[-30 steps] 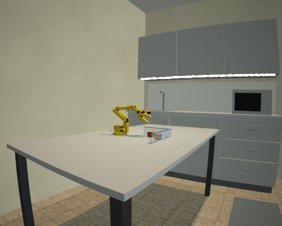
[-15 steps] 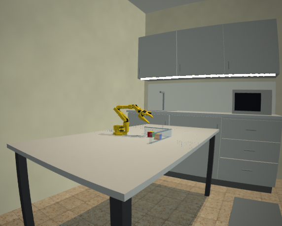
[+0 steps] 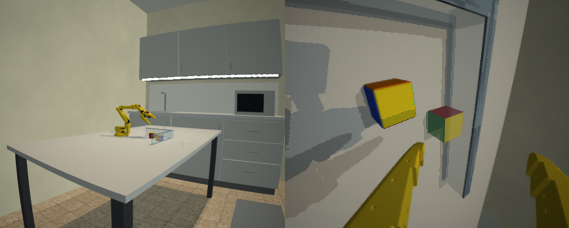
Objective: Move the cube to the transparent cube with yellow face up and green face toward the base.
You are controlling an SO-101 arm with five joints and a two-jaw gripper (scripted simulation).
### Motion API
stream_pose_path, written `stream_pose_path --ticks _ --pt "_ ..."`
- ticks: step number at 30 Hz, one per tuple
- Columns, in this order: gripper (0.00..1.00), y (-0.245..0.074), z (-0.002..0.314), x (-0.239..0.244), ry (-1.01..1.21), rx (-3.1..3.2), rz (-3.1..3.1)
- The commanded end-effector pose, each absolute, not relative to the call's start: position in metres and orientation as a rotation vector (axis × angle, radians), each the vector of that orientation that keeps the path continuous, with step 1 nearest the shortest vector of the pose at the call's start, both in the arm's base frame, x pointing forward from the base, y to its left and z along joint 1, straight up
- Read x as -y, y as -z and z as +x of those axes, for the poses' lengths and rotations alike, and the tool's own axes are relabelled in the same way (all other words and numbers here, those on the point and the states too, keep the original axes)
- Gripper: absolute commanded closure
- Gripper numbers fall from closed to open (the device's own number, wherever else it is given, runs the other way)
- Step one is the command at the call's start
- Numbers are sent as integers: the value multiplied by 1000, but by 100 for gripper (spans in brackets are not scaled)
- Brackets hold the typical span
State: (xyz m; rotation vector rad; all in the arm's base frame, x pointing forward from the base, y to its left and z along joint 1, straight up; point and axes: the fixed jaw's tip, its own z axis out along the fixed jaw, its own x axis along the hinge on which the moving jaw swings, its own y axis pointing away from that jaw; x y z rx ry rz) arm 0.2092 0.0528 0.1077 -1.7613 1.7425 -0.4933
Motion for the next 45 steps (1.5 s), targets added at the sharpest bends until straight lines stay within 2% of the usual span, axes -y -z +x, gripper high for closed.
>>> stream_pose_path --ticks 1,45 --pt "65 -117 214 -52 531 -1687 -1797" --pt "65 -109 222 -45 558 -1321 -2401"
